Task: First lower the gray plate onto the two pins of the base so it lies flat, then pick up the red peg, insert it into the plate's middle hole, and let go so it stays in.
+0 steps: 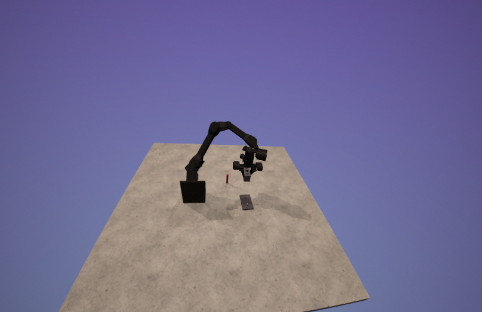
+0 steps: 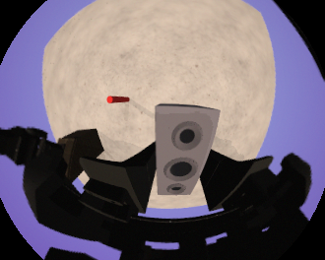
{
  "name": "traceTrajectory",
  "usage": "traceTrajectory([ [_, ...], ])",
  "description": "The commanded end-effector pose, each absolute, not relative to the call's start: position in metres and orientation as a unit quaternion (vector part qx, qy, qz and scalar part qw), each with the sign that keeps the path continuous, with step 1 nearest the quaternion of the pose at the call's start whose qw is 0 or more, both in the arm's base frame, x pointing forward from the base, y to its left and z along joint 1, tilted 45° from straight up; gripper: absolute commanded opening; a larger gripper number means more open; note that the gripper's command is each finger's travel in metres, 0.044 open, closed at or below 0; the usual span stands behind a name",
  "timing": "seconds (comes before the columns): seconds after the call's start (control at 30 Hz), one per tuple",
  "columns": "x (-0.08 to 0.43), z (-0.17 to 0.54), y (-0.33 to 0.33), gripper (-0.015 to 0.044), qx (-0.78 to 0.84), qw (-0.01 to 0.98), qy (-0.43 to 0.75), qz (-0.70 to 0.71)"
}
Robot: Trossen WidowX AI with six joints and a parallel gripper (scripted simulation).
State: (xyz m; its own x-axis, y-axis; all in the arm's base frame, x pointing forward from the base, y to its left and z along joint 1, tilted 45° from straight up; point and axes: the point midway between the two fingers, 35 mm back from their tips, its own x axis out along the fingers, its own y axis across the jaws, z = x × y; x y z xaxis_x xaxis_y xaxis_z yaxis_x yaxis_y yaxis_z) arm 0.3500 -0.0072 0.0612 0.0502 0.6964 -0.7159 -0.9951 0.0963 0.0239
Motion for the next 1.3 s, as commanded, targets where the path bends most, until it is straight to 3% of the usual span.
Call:
traceTrajectory([
  [0.0, 0.352, 0.044, -0.013, 0.0000, -0.256, 0.676, 0.293, 0.625],
  [1.27, 0.350, -0.069, -0.042, 0.0000, -0.293, 0.662, 0.260, 0.639],
])
